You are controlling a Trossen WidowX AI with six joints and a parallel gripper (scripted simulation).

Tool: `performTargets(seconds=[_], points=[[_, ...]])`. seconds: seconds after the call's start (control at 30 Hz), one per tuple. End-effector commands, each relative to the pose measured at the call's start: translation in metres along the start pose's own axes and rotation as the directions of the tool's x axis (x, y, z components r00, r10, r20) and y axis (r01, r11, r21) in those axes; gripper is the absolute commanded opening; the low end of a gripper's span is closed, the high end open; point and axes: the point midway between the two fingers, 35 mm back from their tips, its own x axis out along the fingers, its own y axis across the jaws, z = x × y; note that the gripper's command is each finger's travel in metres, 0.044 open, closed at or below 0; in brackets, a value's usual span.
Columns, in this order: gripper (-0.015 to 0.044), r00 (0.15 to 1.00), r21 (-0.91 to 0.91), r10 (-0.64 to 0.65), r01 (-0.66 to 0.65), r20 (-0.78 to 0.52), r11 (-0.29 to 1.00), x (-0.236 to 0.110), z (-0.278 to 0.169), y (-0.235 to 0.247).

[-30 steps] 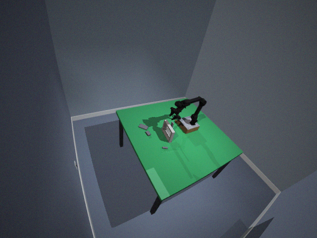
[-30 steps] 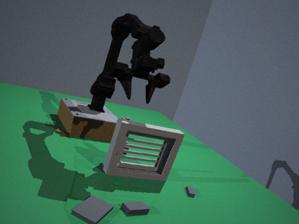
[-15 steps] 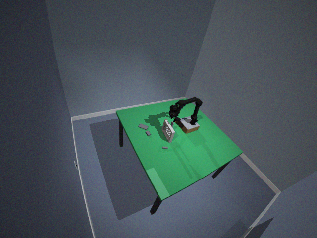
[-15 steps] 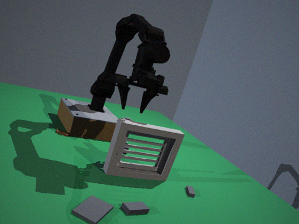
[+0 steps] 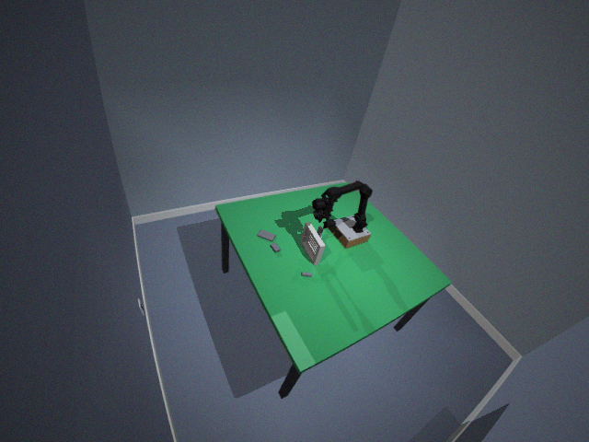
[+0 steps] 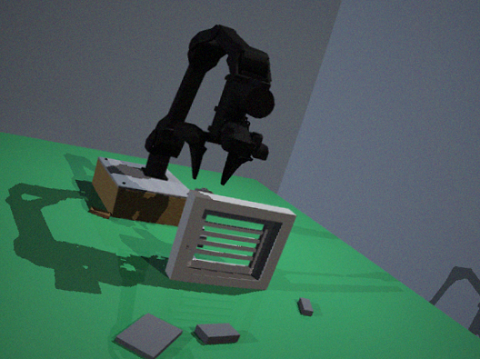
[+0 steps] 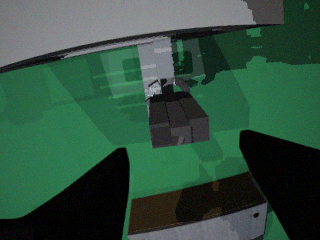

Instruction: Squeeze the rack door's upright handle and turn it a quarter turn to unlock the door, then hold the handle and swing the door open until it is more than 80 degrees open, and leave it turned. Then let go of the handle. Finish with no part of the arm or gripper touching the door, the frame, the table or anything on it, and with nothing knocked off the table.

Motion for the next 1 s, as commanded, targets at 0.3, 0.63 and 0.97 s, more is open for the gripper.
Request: performTargets(seconds=[0.3, 0.63, 0.97], points=[[0.0289, 1.0, -0.005, -0.003, 0.003, -0.006, 1.0, 0.023, 0.001, 0.0], [0.0289, 1.0, -0.005, -0.003, 0.003, -0.006, 1.0, 0.039, 0.0, 0.0], [0.0289, 1.0, -0.005, -0.003, 0.003, -0.006, 1.0, 0.055, -0.001, 0.0]])
